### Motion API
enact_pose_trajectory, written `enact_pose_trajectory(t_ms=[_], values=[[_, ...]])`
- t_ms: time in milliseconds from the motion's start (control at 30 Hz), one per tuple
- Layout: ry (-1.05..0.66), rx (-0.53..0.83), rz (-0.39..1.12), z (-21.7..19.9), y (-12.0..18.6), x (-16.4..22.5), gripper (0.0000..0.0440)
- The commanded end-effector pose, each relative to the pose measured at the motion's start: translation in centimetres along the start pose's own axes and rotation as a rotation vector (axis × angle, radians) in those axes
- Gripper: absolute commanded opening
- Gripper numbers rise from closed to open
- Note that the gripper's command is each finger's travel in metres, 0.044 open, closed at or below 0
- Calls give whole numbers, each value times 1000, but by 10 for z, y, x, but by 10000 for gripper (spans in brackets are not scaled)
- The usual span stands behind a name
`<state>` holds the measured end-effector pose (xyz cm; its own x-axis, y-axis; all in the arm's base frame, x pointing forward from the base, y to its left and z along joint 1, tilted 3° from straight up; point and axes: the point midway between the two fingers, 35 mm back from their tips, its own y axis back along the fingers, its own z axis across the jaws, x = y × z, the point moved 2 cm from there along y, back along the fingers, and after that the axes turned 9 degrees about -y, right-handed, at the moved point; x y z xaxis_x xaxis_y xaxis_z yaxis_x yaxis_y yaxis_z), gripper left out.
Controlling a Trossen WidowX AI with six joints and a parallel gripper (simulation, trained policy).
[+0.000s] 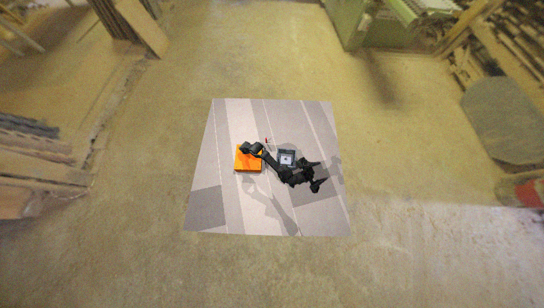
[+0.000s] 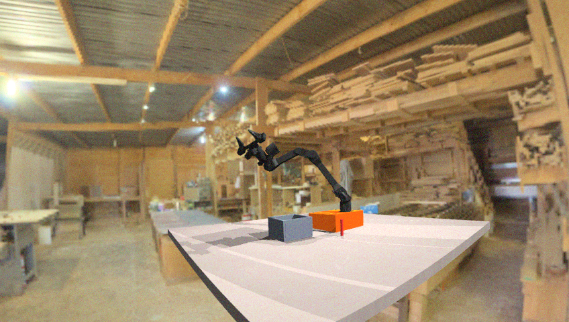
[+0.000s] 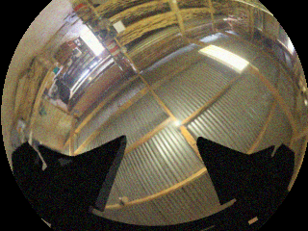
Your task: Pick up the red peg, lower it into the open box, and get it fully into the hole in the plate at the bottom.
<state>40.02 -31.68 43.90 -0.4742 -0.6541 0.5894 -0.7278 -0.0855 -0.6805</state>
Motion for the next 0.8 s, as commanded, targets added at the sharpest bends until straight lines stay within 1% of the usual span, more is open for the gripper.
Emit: enact_pose_trajectory(t_ms=[0,67,400,767], values=[[-24,-2,8,-2,-3,-1,419],[-87,-9,20,-6,-9,-5,440],[-429,-51,43,-23,-43,-43,440],[-798,-132,60,-42,-71,-90,440]])
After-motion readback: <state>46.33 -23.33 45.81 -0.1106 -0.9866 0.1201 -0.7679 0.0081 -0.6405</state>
